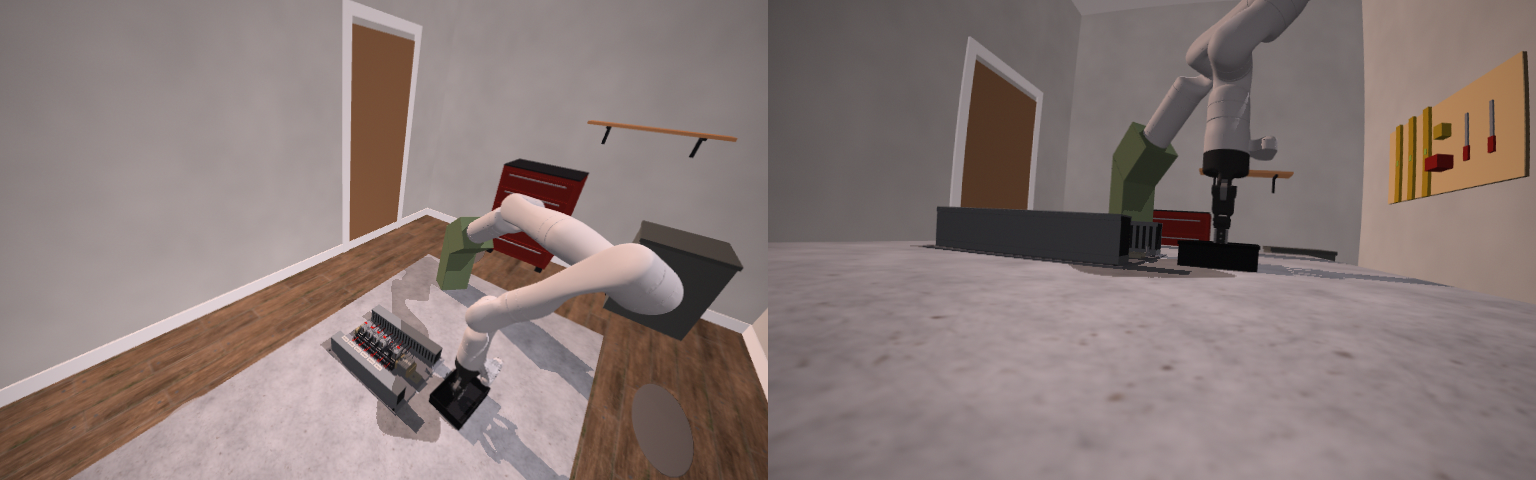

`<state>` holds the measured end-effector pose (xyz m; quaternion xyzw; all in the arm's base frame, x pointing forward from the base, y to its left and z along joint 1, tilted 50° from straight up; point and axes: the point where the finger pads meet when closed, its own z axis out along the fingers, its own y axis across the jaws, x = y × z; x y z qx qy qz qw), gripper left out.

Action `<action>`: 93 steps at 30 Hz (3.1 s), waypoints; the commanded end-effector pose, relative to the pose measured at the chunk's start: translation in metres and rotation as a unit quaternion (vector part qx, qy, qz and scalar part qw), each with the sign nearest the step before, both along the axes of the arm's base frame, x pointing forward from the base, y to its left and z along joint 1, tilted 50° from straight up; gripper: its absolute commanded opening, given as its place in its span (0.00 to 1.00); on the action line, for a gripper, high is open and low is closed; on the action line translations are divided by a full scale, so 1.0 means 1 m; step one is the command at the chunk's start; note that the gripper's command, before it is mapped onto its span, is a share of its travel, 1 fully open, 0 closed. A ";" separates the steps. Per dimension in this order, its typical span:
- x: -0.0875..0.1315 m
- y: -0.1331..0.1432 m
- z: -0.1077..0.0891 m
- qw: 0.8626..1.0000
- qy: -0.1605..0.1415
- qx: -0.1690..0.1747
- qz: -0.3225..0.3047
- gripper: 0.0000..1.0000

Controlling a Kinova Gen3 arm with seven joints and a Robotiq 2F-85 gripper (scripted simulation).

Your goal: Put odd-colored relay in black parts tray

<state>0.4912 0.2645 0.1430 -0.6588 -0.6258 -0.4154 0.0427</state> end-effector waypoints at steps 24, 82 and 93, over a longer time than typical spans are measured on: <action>0.003 0.003 0.003 1.000 -0.005 0.002 0.000 0.00; 0.004 0.005 0.005 1.000 -0.005 0.002 0.000 0.61; 0.004 0.005 0.005 1.000 -0.005 0.002 0.000 0.61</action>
